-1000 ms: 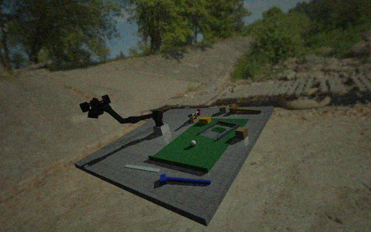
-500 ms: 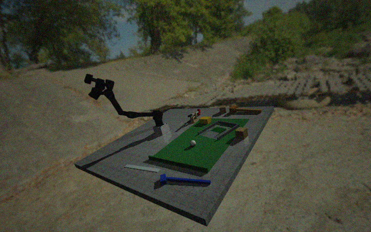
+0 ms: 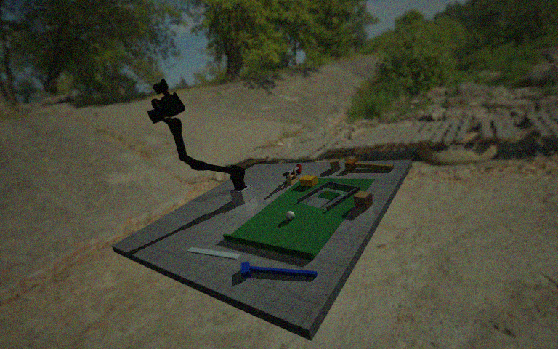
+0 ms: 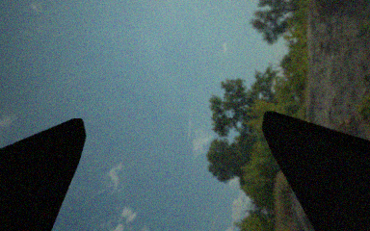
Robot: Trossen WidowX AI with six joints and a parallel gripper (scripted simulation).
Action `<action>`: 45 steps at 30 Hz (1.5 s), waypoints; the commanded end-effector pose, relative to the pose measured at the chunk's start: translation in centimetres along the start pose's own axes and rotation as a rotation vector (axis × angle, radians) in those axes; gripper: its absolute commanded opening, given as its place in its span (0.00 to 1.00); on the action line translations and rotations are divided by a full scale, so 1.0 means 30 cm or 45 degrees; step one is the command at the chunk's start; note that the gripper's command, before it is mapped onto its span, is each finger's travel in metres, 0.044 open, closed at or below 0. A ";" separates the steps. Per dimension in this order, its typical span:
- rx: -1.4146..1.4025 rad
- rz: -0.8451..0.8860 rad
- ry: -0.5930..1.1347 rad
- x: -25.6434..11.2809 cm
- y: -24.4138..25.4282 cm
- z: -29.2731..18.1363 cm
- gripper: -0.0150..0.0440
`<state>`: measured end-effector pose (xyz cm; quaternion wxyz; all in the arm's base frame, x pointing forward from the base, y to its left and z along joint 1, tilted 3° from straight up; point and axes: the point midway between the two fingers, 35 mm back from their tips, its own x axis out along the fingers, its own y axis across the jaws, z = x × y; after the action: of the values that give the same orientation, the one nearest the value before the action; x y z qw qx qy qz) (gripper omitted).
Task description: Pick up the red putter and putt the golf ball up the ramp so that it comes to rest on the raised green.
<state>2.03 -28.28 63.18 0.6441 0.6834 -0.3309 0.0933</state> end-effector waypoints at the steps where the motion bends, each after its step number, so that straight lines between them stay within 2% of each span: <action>1: -0.322 0.069 0.117 0.008 0.052 -0.240 1.00; 11: -0.944 0.218 0.376 -0.011 0.033 -0.702 1.00; 21: -1.578 0.374 0.749 -0.078 -0.180 -1.179 1.00; 34: -2.260 0.544 1.414 -0.230 -0.693 -1.609 1.00; 40: -2.473 0.637 1.834 -0.348 -0.985 -1.703 1.00; 45: -2.562 0.713 2.250 -0.471 -1.234 -1.718 1.00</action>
<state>26.82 22.35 38.75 0.8640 -0.3972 0.0717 0.3012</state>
